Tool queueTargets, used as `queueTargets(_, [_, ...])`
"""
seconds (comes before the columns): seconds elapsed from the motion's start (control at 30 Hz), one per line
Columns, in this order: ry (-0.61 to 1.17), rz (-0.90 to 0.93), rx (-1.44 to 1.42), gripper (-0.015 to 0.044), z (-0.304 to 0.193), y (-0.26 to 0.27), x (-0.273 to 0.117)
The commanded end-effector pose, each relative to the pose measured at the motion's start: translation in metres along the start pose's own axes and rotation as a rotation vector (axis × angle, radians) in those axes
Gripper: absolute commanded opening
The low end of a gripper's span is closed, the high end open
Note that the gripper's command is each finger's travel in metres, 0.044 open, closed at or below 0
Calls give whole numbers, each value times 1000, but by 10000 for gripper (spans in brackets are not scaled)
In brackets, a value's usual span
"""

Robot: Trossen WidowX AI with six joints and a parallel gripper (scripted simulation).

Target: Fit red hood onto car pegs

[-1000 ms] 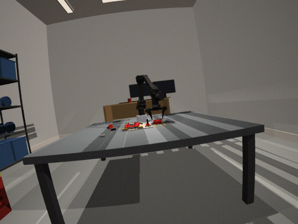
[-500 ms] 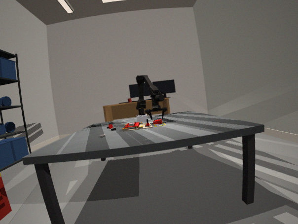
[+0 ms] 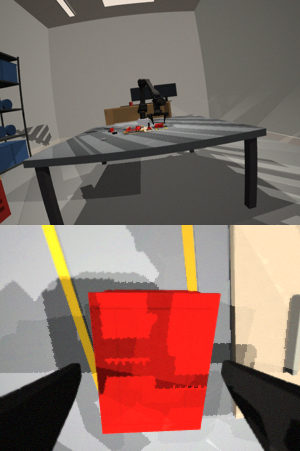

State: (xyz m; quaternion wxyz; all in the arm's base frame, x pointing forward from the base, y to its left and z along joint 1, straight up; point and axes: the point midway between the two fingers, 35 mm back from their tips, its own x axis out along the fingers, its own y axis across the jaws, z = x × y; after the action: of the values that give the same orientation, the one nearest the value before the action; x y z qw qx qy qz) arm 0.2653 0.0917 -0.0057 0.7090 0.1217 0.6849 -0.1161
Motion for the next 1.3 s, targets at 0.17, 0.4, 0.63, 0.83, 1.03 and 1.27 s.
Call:
queueTargets(0.17, [8,0,1,440,-2,0,6])
queueTargets(0.4, [8,0,1,440,-2,0,10])
queueTargets(0.63, [8,0,1,440,-2,0,13])
queueTargets(0.83, [0,0,0,387,0,0,12])
queueTargets(1.03, [0,0,0,328,0,0,12])
queueTargets(1.27, [1,0,0,242,0,0,12])
